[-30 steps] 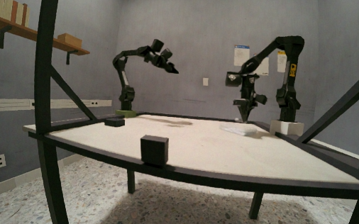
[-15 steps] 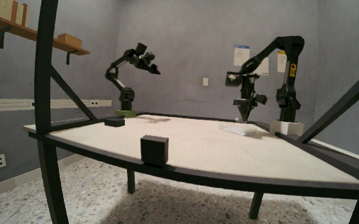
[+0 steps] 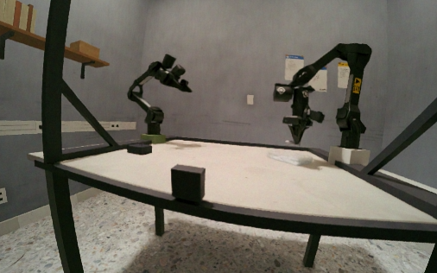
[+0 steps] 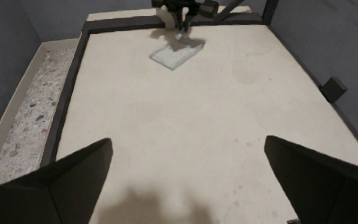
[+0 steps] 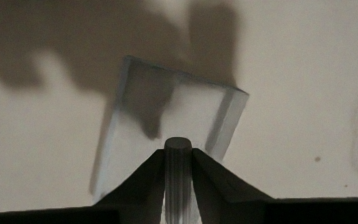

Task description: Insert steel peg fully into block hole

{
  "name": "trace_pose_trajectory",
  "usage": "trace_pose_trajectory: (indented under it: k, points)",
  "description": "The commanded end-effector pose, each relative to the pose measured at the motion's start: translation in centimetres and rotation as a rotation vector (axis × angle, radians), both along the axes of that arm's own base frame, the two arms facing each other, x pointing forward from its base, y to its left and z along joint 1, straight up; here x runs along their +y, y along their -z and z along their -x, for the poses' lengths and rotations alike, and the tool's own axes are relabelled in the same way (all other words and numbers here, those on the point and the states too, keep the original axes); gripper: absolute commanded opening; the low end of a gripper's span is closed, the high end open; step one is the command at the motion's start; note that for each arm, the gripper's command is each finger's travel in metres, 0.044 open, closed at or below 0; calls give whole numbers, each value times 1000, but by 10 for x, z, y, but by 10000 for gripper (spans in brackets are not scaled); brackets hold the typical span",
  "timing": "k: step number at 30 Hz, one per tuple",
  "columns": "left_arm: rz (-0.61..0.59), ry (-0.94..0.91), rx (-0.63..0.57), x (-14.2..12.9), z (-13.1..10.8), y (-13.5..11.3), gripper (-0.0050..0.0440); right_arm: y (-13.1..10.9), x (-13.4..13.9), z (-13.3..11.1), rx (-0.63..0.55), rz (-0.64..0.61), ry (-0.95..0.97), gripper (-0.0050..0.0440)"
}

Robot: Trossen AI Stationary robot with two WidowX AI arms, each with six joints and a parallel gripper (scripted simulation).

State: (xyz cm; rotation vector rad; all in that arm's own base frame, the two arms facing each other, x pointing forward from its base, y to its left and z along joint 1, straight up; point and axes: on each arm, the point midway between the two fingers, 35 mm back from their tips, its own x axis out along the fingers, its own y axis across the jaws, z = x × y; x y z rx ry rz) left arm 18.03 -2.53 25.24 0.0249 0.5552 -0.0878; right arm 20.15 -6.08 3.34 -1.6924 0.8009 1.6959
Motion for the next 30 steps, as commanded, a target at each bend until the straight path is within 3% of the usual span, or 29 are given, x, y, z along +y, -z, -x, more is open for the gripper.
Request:
trace_pose_trajectory:
  k: [1,5,19,22,30]
  points:
    - [2,0,-6,0,0,-3,440,-6,-10,-18,-19,7,1,-50]
    - [2,0,-6,0,0,-3,440,-8,-19,-31,-18,8,1,-50]
    - [2,0,-6,0,0,-3,440,-17,-95,-142,-14,8,1,-50]
    - [2,0,-6,0,0,-3,440,-17,-99,-148,-12,7,1,-50]
    - [2,0,-6,0,0,-3,440,-25,-131,-195,-27,14,1,-50]
